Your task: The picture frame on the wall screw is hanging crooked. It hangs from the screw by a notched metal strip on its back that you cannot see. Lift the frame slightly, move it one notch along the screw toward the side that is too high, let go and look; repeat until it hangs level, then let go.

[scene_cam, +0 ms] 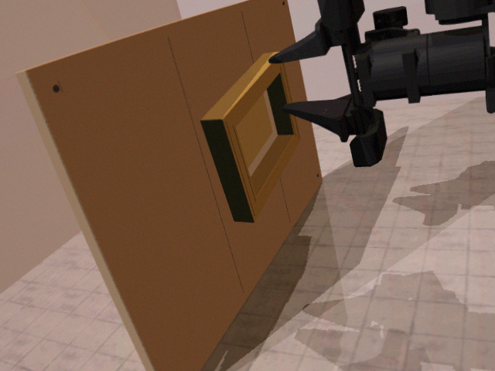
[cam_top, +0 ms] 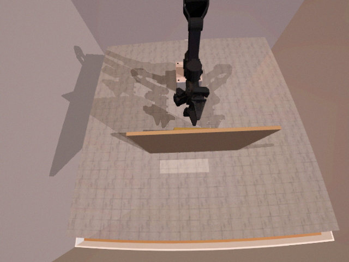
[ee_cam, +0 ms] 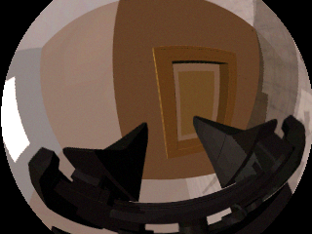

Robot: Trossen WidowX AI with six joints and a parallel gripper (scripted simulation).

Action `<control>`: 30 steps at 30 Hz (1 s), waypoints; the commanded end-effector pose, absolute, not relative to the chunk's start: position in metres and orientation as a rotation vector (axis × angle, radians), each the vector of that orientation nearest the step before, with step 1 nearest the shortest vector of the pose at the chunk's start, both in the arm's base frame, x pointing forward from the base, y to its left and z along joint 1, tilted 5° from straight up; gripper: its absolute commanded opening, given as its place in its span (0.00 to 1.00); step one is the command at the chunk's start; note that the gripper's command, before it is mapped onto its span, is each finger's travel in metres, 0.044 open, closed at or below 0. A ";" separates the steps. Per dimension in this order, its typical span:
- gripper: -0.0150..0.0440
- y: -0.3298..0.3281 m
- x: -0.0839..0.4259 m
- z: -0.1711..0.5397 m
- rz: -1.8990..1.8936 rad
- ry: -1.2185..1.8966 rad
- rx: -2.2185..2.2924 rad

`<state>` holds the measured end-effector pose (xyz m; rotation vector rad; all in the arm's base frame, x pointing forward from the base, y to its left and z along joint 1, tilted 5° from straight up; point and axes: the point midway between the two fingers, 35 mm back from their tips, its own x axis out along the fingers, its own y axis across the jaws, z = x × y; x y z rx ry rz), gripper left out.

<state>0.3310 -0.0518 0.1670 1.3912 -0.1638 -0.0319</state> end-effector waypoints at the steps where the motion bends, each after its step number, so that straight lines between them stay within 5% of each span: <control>1: 0.69 -0.052 0.332 0.165 -0.034 -0.167 1.393; 30: 0.69 -0.056 0.366 0.170 -0.031 -0.170 1.392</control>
